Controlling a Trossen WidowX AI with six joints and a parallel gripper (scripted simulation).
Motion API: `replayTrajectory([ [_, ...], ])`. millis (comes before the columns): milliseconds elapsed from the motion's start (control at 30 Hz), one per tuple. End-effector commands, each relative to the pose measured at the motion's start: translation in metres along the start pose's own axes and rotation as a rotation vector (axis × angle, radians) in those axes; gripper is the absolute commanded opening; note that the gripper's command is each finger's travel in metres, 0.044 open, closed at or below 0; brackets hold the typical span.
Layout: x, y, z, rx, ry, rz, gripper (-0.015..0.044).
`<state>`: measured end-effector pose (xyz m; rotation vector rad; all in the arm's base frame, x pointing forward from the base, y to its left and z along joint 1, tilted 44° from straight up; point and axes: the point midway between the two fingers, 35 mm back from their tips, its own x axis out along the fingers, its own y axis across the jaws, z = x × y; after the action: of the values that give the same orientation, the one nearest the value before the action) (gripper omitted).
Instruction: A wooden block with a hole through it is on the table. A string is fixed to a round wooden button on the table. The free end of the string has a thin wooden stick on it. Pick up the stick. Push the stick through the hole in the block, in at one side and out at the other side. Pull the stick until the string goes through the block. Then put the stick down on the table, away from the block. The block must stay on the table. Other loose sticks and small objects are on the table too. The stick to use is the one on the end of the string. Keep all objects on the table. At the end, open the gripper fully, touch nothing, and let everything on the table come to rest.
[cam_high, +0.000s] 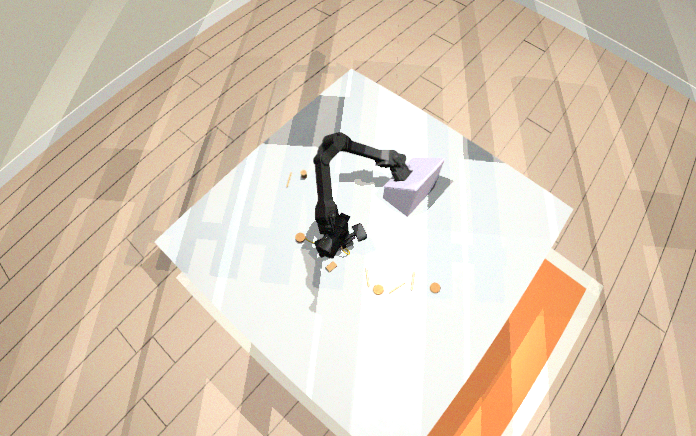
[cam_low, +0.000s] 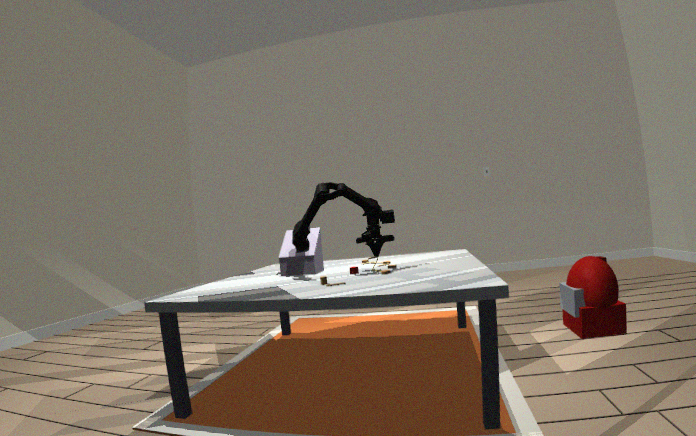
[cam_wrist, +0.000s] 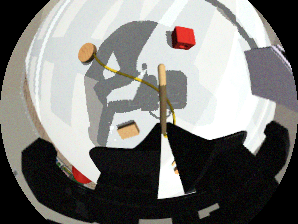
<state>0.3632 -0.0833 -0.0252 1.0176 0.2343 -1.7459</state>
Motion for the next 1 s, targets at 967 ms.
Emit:
replayTrajectory([
  [967,-0.001,0.004,-0.038,0.018,-0.004,0.001,0.0],
])
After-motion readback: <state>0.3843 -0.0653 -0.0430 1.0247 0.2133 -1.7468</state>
